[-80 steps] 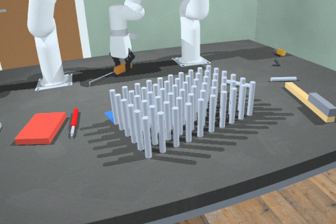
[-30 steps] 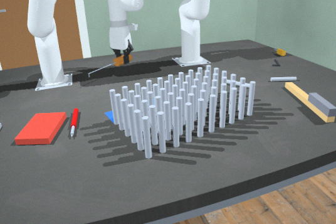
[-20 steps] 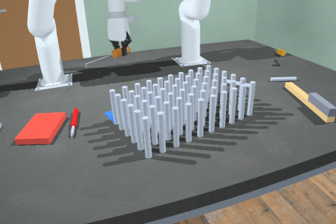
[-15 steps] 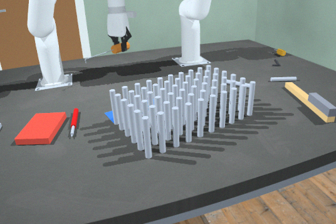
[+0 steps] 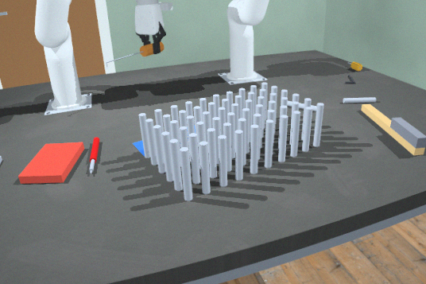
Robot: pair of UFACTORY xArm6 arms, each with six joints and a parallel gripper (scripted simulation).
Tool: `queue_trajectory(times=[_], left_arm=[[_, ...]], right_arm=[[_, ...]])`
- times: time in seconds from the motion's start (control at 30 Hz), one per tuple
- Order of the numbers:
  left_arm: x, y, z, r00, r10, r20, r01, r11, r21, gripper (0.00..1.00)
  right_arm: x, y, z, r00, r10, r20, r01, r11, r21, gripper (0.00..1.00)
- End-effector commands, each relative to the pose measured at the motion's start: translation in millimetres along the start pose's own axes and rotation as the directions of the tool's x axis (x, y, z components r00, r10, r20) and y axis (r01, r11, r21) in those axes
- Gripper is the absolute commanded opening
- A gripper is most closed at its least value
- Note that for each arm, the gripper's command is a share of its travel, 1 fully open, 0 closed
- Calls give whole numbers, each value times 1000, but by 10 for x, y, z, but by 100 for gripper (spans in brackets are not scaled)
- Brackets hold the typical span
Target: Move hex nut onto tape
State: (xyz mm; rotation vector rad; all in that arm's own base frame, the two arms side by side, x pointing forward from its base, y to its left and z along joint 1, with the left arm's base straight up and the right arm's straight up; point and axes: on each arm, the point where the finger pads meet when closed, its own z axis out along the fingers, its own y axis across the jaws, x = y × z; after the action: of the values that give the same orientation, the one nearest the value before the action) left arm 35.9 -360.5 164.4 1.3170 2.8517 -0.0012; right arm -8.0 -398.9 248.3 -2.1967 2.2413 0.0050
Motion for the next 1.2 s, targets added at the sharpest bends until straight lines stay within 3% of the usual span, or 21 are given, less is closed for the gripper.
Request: queue_trajectory(times=[0.0, 0.8, 1.17], left_arm=[[-6, -4, -89, 1000, 0, 2, 0, 1000, 1, 0], [-12, 11, -93, 1000, -9, 2, 9, 1000, 1, 0], [-110, 242, -94, 989, -149, 1, 149, 989, 2, 0]], right_arm=[[10, 0, -17, 1000, 0, -5, 0, 1000, 0, 100], [10, 0, -17, 1000, 0, -5, 0, 1000, 0, 100], [10, 0, -17, 1000, 0, -5, 0, 1000, 0, 100]])
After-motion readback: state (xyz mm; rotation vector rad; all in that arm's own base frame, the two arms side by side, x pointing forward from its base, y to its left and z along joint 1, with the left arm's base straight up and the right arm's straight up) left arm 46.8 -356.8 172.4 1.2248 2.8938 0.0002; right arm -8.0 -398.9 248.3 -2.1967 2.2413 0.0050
